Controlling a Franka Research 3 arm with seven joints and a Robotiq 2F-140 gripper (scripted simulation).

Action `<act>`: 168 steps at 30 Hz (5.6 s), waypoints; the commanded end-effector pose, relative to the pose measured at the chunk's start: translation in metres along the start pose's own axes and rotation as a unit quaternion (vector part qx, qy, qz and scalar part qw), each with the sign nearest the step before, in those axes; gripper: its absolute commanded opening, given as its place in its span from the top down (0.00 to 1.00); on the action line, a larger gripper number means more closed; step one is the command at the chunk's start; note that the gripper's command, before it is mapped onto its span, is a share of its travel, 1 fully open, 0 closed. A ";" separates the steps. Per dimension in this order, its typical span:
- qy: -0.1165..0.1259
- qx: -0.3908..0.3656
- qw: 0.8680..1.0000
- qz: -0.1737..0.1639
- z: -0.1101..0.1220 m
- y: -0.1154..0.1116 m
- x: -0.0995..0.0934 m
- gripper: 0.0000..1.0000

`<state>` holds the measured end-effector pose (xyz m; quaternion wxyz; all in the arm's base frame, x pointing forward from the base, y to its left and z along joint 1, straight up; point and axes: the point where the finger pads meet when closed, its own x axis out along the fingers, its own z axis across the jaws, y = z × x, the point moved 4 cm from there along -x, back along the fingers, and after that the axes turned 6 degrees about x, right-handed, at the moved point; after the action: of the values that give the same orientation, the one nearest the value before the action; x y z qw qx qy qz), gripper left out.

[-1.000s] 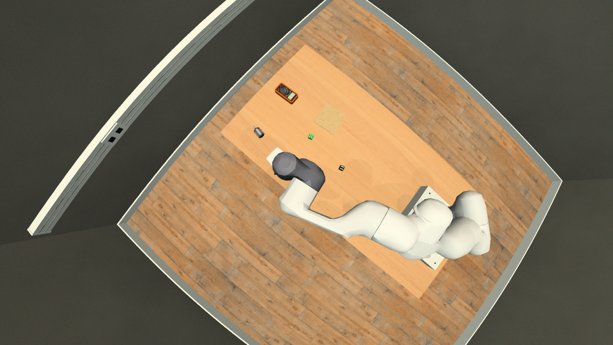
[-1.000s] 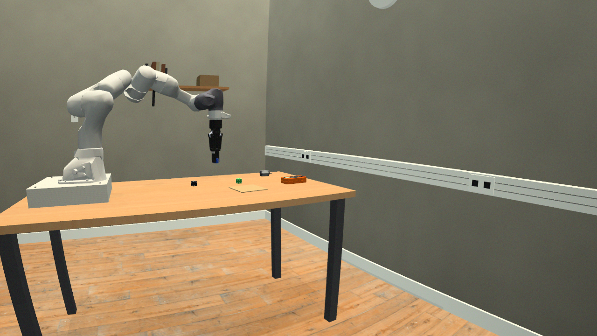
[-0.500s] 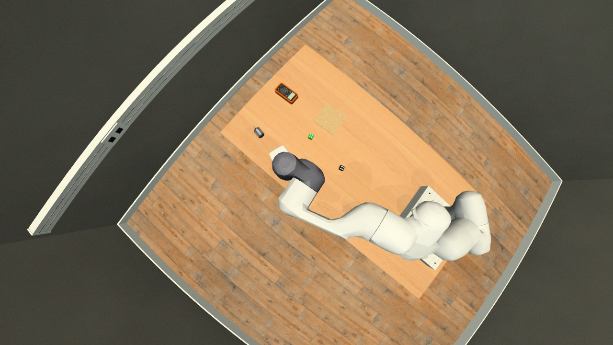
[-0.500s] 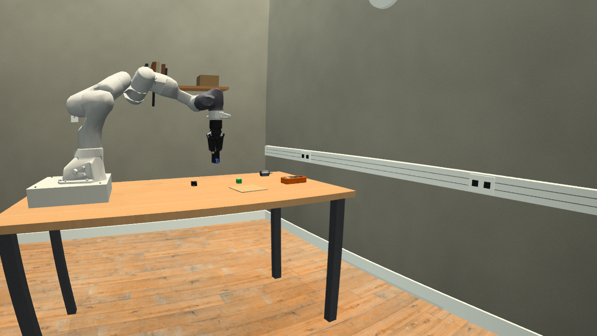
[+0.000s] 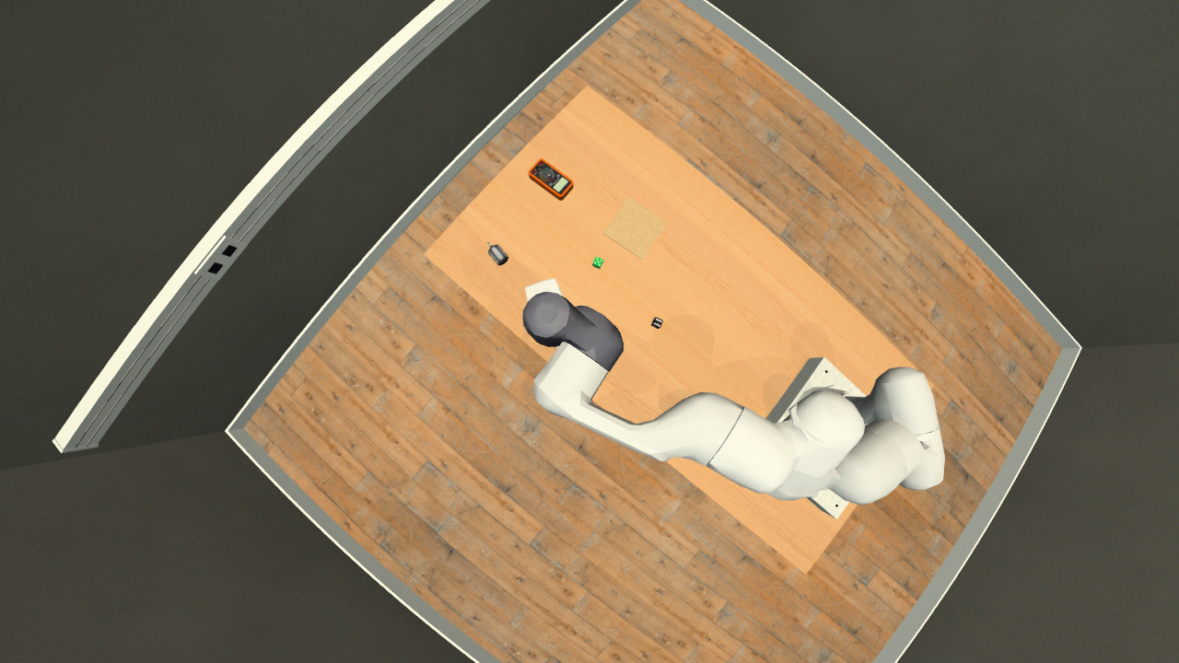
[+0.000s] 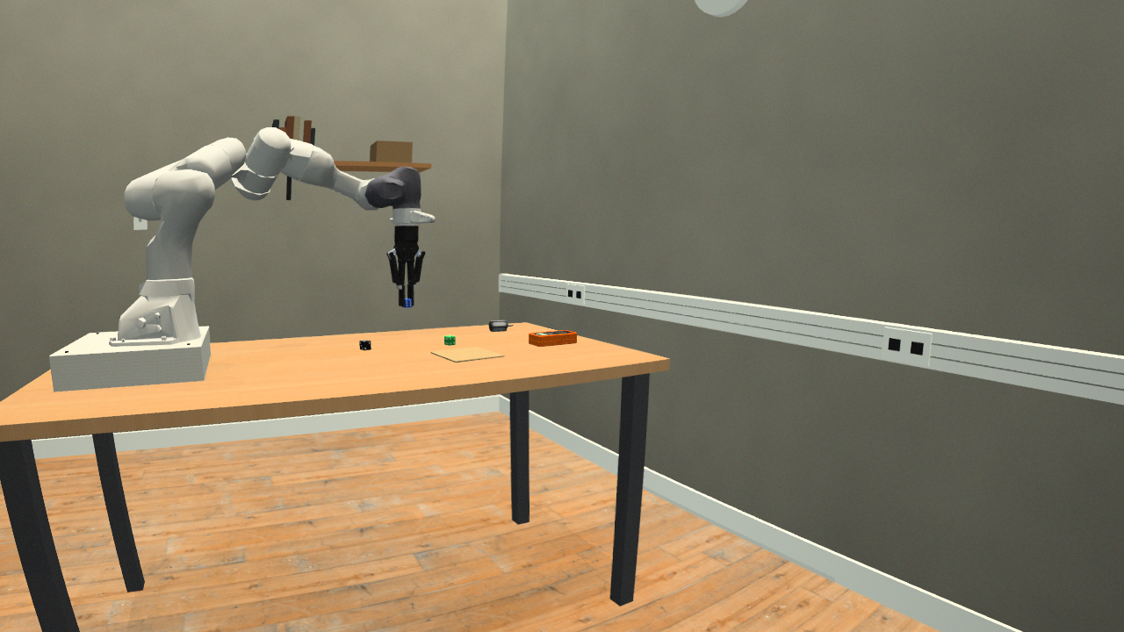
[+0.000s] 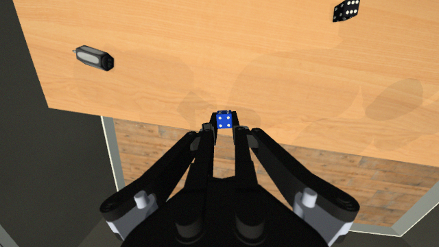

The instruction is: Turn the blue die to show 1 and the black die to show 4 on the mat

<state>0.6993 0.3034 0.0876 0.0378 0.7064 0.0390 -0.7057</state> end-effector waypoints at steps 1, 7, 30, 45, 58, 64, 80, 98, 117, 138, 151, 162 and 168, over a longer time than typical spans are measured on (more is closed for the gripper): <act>-0.006 0.087 0.996 0.001 0.001 -0.003 0.000 0.79; -0.005 0.137 0.991 0.001 0.000 -0.003 0.000 0.79; -0.002 0.315 0.949 0.001 -0.002 -0.006 -0.001 0.79; 0.001 0.411 0.912 0.000 -0.004 -0.007 -0.002 0.79; 0.016 0.410 0.911 -0.049 -0.002 -0.004 -0.001 0.79; 0.044 0.407 0.903 -0.132 0.007 0.005 0.002 0.79; 0.081 0.397 0.881 -0.244 0.015 0.014 0.008 0.79; 0.113 0.380 0.848 -0.352 0.025 0.024 0.018 0.79; 0.146 0.361 0.803 -0.451 0.033 0.031 0.027 0.79; 0.162 0.352 0.781 -0.489 0.035 0.035 0.042 0.79; 0.162 0.352 0.781 -0.489 0.035 0.035 0.081 0.79; 0.162 0.352 0.781 -0.489 0.035 0.035 0.102 0.79; 0.162 0.352 0.781 -0.489 0.035 0.035 0.102 0.79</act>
<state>0.6675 0.2633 -0.0160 -0.5724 0.6583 0.1280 -0.4717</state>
